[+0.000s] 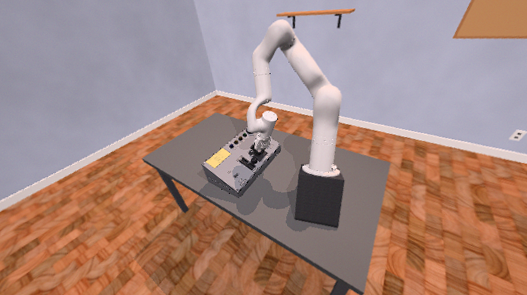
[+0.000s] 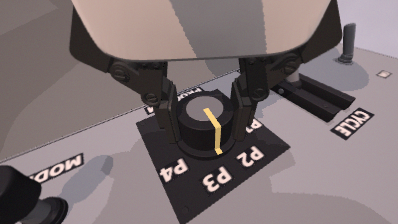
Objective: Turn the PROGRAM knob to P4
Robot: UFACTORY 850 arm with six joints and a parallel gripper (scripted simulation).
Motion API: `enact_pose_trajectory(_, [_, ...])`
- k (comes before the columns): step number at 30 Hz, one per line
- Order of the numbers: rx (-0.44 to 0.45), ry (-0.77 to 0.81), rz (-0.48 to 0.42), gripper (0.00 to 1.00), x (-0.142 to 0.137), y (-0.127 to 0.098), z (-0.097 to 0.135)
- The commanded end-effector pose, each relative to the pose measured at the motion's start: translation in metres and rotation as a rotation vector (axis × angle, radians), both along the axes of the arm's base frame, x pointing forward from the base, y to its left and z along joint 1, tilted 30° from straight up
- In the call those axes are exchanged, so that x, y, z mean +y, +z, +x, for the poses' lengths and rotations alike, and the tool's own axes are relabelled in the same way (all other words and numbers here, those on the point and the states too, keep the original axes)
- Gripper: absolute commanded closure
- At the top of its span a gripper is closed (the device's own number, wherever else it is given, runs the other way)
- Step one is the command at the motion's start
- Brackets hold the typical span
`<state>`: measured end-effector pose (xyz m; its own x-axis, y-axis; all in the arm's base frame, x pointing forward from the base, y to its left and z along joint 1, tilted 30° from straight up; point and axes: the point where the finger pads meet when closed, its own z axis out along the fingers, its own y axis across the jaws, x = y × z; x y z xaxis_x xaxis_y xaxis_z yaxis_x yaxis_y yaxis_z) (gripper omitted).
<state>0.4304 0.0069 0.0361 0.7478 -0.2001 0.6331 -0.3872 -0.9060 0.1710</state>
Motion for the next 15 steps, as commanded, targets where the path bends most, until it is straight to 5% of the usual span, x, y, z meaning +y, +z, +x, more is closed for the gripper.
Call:
enact_pose_trajectory(1, [-0.05, -0.089, 0.068, 1.0, 0.0002, 0.0002, 0.0005])
enact_pose_trajectory(15, [-0.167, -0.327, 0.239, 1.0, 0.0002, 0.0002, 0.0005])
